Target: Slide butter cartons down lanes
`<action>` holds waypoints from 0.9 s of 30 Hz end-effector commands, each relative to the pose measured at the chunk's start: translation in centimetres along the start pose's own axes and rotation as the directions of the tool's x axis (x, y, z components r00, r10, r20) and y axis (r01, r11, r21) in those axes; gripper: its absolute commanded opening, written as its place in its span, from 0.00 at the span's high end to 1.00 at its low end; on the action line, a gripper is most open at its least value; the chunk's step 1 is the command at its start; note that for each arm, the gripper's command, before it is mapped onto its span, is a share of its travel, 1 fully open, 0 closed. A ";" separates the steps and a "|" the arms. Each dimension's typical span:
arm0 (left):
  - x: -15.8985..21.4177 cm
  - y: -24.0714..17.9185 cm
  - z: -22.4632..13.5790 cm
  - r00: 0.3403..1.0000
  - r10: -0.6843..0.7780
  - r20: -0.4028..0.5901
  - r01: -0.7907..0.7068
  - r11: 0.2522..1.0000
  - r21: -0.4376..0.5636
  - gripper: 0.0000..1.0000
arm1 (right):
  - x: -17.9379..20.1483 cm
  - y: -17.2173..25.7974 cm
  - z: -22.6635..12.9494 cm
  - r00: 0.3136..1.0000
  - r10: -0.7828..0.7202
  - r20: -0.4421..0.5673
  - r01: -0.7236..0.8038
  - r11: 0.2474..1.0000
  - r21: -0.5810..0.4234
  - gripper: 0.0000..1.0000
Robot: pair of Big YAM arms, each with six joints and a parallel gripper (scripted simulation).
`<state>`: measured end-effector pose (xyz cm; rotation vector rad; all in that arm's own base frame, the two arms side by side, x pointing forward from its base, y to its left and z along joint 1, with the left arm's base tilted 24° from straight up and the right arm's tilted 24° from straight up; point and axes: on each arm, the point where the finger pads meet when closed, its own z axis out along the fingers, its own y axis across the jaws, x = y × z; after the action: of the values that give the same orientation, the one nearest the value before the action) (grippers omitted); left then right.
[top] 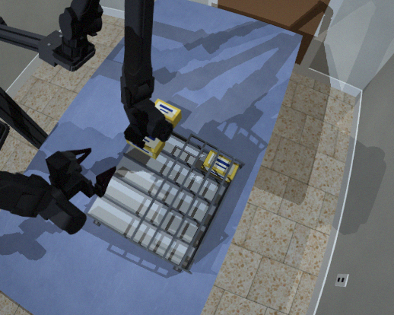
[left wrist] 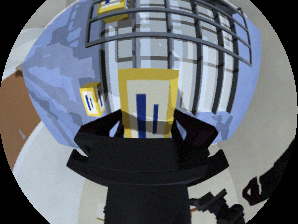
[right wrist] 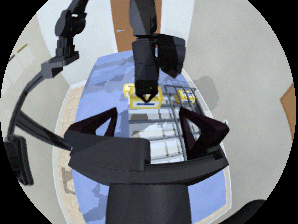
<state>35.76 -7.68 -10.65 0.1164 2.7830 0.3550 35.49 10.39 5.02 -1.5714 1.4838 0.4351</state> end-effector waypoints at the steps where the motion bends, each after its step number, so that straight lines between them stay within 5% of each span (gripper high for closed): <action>1: -1.3 -1.8 0.5 1.000 -0.023 -0.006 0.023 1.000 -0.007 0.41 | -0.6 -0.7 -0.9 0.999 -0.033 -0.017 0.033 0.999 0.022 0.00; 20: -1.7 -1.5 2.8 0.999 -0.043 0.006 0.043 0.999 -0.005 0.41 | 0.7 0.1 -1.8 0.999 -0.005 -0.051 0.006 0.999 0.033 0.00; 27: 1.0 -1.2 6.5 1.000 -0.027 -0.015 0.027 1.000 -0.010 0.41 | 0.4 0.1 -1.5 0.999 -0.007 -0.046 0.008 1.000 0.028 0.00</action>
<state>37.08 -8.08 -14.47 0.0650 2.7958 0.3679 34.57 9.08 4.92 -1.5705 1.5259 0.3901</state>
